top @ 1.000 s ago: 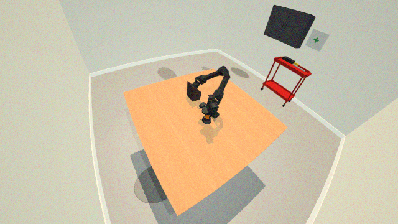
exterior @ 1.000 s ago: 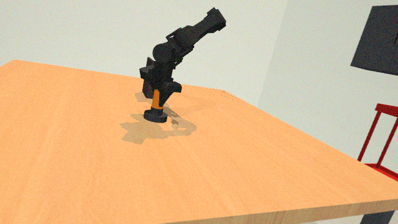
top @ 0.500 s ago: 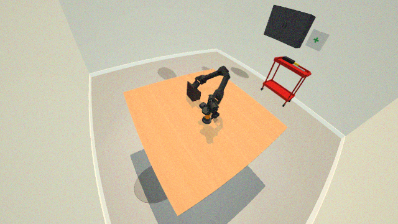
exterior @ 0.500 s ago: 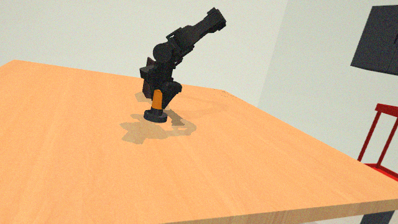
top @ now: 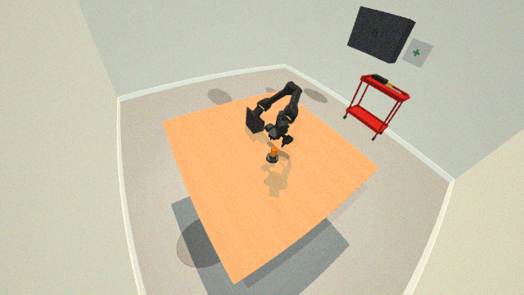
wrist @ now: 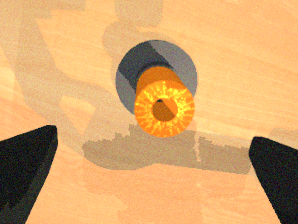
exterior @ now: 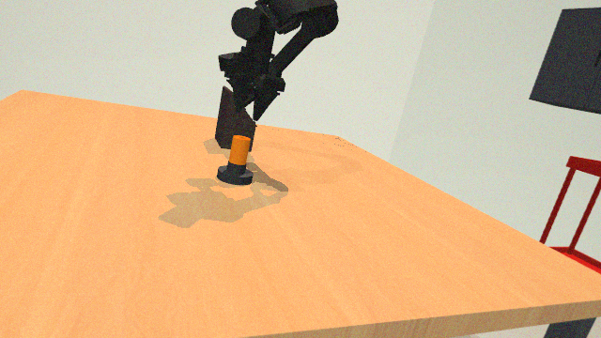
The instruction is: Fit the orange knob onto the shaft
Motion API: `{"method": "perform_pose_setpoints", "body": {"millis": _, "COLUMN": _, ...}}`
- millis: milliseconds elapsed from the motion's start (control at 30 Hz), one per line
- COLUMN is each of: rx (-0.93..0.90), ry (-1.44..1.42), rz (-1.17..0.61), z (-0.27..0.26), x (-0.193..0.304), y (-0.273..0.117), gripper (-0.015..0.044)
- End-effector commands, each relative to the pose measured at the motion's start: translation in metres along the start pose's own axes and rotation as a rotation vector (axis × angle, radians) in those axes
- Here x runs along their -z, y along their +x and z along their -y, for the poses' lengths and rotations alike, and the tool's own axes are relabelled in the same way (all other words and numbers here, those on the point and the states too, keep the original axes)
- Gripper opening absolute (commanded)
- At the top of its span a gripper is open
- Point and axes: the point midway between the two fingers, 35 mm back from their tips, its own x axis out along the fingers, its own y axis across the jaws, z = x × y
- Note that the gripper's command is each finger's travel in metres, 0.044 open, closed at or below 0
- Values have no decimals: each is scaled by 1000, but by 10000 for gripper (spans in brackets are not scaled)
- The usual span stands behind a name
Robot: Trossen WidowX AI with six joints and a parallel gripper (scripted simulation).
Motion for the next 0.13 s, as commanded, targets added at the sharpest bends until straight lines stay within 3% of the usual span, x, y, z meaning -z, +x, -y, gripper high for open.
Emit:
{"method": "perform_pose_setpoints", "body": {"millis": 0, "rx": 27, "ry": 1, "rz": -12, "z": 3, "x": 0, "y": 4, "gripper": 440}}
{"method": "perform_pose_setpoints", "body": {"millis": 100, "rx": 27, "ry": 1, "rz": -12, "z": 3, "x": 0, "y": 4, "gripper": 440}}
